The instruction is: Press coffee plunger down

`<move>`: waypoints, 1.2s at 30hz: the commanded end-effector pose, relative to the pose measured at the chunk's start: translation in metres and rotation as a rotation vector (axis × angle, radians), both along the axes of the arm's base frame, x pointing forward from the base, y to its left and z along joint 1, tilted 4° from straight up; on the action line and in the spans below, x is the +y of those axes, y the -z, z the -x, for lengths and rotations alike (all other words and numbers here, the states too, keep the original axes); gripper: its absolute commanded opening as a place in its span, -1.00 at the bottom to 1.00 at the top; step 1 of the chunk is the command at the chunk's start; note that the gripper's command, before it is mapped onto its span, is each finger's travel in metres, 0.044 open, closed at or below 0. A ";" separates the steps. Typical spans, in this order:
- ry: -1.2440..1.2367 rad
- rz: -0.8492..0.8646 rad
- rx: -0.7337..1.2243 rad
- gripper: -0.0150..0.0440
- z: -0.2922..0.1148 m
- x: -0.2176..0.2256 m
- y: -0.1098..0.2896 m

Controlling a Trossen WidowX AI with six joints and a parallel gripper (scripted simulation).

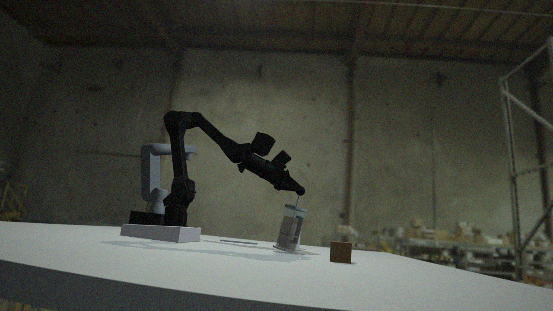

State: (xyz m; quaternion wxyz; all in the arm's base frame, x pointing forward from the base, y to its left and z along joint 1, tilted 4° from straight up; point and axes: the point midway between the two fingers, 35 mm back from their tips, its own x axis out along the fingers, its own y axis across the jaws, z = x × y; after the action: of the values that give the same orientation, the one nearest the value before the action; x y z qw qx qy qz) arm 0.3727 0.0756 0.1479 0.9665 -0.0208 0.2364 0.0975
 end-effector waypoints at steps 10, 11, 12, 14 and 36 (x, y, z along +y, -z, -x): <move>0.002 0.018 0.085 -0.08 0.002 0.000 0.027; 0.002 0.018 0.085 -0.08 0.002 0.000 0.027; 0.002 0.018 0.085 -0.08 0.002 0.000 0.027; 0.002 0.018 0.085 -0.08 0.001 0.000 0.026; 0.002 0.018 0.085 -0.08 -0.002 0.001 0.025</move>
State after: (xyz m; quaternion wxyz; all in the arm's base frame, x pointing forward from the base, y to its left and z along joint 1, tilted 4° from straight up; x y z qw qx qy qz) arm 0.3752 0.0766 0.1345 0.9607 -0.0238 0.2593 0.0967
